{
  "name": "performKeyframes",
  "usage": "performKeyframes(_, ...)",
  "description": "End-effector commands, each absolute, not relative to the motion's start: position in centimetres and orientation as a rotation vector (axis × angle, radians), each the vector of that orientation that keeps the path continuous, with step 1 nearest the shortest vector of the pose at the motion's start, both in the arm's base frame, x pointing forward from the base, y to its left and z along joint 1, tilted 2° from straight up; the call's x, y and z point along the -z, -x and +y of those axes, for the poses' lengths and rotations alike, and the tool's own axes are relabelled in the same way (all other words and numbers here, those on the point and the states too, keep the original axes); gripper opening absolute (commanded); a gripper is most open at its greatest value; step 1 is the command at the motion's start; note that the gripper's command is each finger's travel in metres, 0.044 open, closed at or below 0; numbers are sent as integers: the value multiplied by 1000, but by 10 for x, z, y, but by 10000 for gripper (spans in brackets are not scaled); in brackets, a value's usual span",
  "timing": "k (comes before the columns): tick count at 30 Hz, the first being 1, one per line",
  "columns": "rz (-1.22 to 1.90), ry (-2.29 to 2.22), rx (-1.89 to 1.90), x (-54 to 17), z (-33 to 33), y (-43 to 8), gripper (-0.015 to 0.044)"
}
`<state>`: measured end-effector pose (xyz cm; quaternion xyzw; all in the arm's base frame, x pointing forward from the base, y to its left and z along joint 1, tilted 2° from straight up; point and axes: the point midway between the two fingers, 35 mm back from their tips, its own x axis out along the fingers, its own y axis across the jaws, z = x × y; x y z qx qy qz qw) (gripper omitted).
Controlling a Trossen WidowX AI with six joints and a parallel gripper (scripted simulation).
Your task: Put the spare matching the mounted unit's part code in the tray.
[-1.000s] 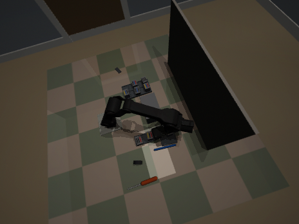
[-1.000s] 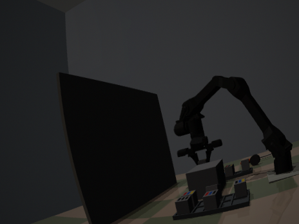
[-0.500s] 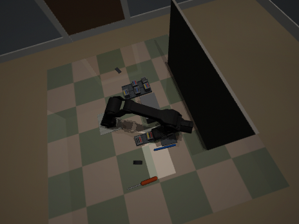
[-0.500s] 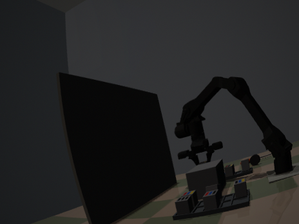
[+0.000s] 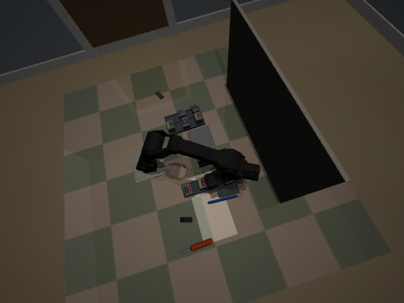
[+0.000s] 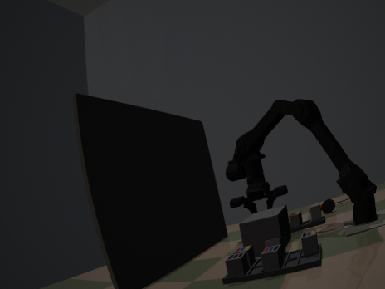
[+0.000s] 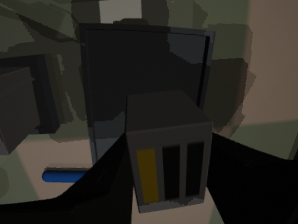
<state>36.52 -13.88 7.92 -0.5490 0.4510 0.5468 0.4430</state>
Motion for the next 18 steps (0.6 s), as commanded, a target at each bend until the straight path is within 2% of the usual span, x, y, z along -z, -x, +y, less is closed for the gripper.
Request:
performKeyframes(1, 1117, 1368, -1358, -76, -139, -365, 0)
performKeyframes(18, 1117, 1368, -1358, -66, -139, -363, 0)
